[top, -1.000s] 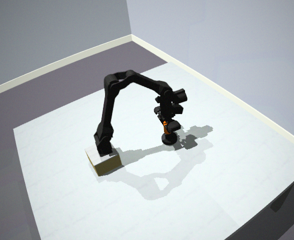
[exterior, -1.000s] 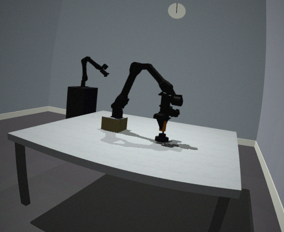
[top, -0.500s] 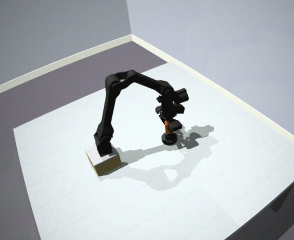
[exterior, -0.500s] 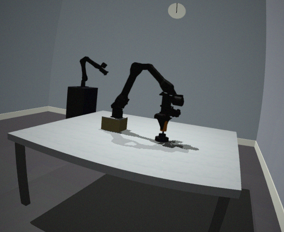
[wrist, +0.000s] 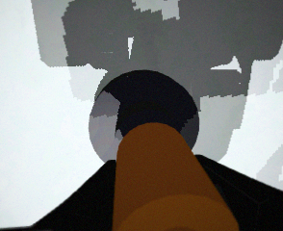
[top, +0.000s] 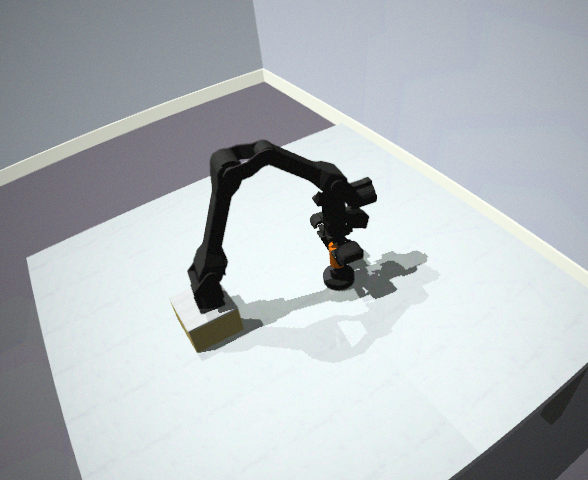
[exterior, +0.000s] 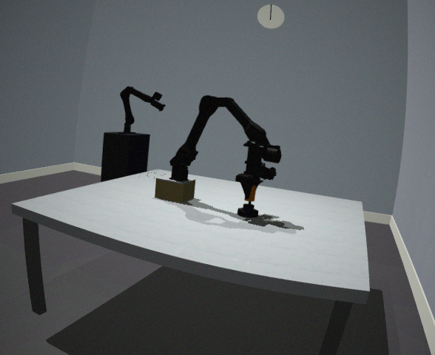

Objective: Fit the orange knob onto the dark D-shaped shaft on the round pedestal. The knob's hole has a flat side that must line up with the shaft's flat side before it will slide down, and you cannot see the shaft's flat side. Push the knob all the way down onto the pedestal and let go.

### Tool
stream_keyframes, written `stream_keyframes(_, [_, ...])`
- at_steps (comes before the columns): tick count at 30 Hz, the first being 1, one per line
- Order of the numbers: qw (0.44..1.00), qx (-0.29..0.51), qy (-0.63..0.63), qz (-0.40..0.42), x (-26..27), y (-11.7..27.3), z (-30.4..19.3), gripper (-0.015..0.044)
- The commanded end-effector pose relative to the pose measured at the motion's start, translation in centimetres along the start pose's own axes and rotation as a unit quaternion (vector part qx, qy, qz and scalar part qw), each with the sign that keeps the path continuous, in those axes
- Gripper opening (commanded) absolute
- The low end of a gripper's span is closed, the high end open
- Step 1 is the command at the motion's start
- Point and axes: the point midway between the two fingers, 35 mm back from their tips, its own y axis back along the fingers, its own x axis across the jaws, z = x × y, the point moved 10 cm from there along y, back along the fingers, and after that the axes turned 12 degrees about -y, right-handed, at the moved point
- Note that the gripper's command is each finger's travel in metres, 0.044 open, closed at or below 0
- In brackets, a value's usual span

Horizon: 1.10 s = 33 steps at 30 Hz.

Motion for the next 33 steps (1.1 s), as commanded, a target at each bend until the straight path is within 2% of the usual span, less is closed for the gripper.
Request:
stream_keyframes(1, [1.000, -0.002, -0.002, 0.001, 0.12, 0.11, -0.22, 0.0000])
stream_keyframes(33, [1.000, -0.002, -0.002, 0.000, 0.07, -0.18, -0.21, 0.0000])
